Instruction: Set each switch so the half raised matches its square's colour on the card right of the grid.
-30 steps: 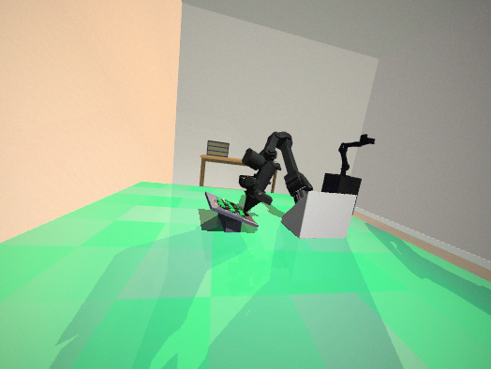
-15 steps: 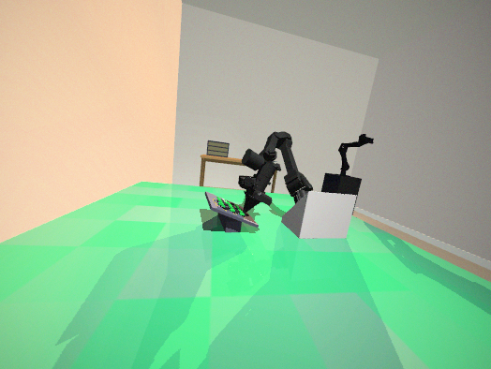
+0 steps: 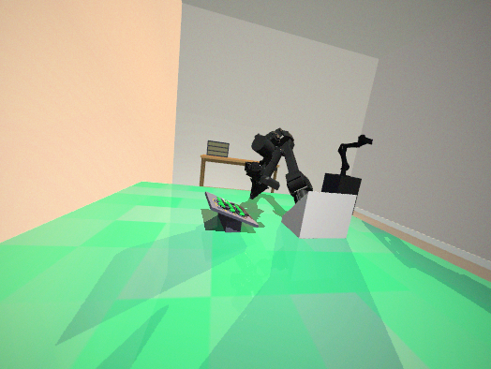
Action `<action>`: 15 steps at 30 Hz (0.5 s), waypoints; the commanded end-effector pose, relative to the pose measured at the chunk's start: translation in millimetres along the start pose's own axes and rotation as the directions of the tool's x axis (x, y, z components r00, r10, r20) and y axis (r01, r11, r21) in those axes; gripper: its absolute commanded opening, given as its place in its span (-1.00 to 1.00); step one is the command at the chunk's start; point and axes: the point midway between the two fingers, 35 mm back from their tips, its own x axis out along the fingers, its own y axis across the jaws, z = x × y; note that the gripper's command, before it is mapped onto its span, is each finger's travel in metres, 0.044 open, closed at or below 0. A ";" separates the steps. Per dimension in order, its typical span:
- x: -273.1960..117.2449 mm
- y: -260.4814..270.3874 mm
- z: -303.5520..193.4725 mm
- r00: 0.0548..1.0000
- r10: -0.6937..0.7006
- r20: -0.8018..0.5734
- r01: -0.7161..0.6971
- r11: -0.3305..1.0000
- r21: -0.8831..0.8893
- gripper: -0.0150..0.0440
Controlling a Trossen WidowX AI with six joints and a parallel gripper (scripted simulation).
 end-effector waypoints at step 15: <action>25.8 -54.3 18.9 1.000 -0.003 -0.028 0.003 1.000 0.005 -0.49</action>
